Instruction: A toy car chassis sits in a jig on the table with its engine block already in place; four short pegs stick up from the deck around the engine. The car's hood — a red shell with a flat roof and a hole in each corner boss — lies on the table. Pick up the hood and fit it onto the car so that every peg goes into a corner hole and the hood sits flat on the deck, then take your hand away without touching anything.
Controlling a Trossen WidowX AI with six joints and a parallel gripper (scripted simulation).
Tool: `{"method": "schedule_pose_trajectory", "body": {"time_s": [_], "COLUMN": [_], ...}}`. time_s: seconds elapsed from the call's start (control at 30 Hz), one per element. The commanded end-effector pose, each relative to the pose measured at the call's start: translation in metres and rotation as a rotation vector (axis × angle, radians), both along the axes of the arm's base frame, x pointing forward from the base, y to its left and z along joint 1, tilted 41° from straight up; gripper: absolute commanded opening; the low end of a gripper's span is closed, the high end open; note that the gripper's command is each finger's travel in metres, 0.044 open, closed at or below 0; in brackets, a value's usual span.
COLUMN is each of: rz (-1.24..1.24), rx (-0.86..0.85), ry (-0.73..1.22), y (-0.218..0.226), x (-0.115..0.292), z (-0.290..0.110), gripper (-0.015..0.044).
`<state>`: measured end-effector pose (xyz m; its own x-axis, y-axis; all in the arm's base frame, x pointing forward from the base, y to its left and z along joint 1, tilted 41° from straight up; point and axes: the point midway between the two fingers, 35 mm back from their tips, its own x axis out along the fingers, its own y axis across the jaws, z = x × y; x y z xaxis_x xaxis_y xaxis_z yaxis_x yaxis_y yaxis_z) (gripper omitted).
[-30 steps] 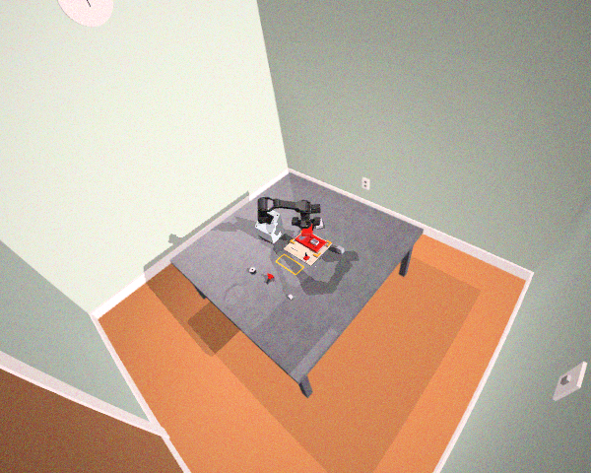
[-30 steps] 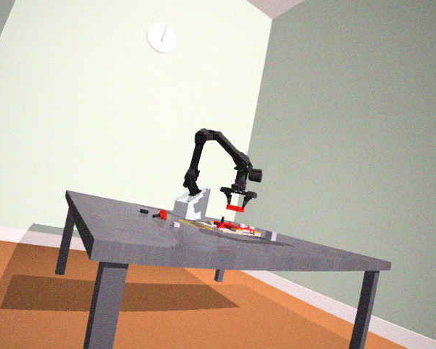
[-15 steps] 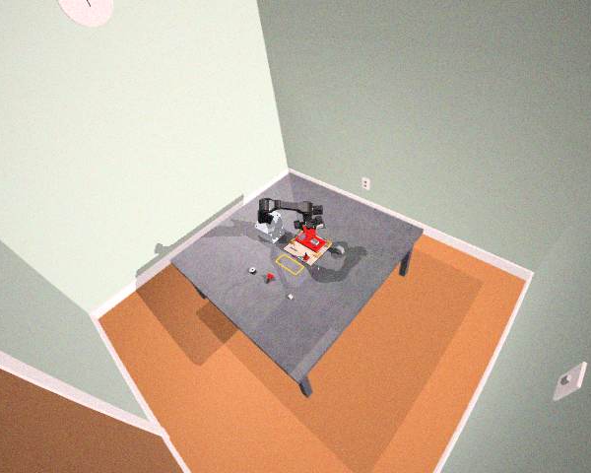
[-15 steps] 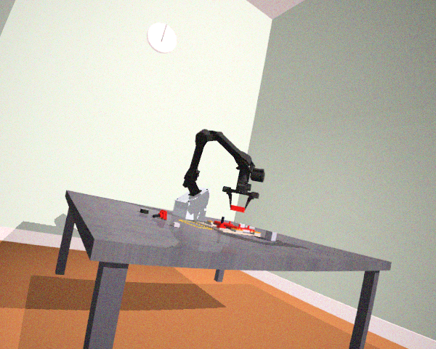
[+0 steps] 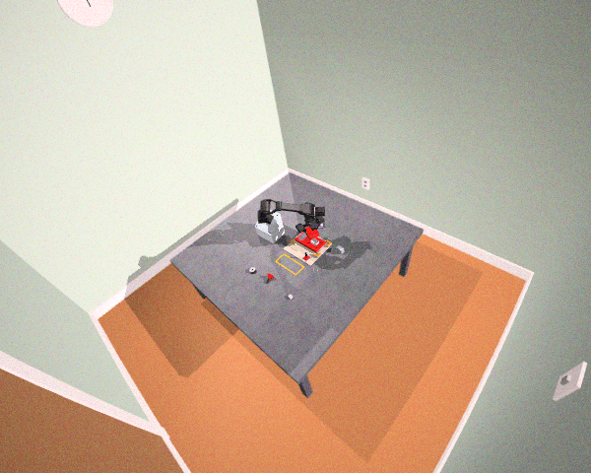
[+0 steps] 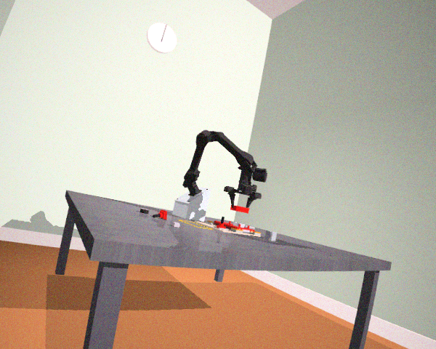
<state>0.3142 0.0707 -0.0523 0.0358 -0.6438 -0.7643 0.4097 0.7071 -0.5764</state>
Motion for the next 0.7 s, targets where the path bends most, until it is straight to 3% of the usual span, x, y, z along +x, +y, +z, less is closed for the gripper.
{"method": "schedule_pose_trajectory", "body": {"time_s": [0.0, 0.67], "rz": [0.067, 0.288], "rx": [-0.01, -0.023], "ry": [0.056, 0.244], "y": [-0.002, -0.004], "x": [0.006, 0.024], "z": [0.001, 0.004], "gripper": [0.0, 0.0]}}
